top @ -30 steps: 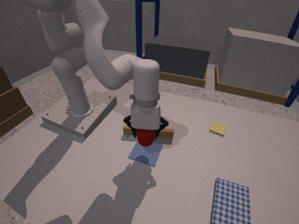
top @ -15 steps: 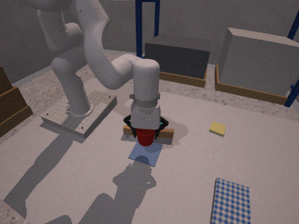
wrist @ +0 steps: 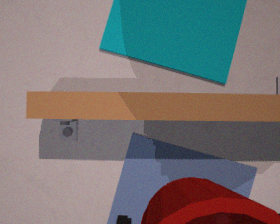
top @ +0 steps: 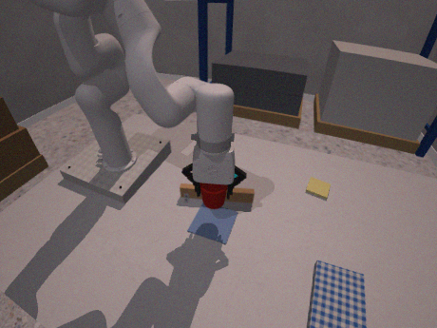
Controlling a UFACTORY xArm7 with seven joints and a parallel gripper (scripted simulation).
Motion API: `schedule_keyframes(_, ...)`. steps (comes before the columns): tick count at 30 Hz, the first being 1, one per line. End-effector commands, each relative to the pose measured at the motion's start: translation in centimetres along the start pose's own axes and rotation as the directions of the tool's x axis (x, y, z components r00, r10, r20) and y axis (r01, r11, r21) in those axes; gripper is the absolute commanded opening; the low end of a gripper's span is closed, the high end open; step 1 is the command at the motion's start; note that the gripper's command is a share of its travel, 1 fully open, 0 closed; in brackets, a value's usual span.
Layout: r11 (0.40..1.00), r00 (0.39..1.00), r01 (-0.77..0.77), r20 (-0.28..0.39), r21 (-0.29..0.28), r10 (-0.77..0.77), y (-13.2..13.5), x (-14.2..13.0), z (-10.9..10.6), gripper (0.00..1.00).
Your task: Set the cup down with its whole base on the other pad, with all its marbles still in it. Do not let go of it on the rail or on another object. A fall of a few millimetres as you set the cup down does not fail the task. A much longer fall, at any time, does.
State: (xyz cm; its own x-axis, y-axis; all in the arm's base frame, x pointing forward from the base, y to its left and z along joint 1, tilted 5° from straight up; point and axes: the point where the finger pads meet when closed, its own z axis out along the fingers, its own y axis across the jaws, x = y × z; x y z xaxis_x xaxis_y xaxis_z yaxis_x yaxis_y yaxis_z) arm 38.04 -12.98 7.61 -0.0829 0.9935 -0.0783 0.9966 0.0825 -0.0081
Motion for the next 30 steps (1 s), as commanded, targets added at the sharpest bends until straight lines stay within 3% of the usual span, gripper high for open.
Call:
schedule_keyframes(1,1.0,1.0,0.0,0.002,-0.004,0.0,0.2,1.3,-0.1,0.85)
schedule_keyframes(30,1.0,1.0,0.0,0.002,-0.004,0.0,0.3,12.6,-0.1,0.85)
